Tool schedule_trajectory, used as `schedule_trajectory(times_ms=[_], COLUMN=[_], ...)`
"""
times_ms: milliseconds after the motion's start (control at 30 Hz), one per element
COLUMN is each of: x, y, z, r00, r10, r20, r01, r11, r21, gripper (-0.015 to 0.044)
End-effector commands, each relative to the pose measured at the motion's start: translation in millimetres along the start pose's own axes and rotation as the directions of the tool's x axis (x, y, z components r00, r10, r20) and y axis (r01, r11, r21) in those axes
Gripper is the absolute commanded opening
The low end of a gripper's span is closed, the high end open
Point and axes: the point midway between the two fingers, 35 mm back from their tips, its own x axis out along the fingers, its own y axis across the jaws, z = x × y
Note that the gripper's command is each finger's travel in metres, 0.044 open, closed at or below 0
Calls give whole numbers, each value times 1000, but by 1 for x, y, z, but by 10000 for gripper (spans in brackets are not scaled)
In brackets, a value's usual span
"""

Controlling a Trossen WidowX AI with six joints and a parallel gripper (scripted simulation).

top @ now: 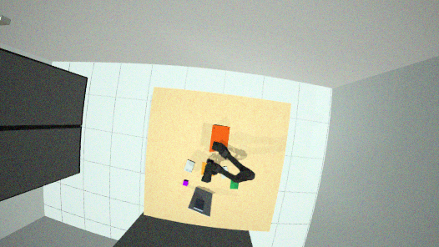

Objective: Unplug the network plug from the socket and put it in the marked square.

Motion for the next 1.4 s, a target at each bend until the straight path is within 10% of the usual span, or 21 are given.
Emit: schedule_trajectory(times_ms=[0, 1367], x=[3, 24], y=[3, 22], z=[-1, 4], r00=[1000, 1000], r10=[3, -1], r20=[-4, 3], r01=[-3, 1], r11=[1000, 1000], r21=[9, 12], gripper=[0, 0])
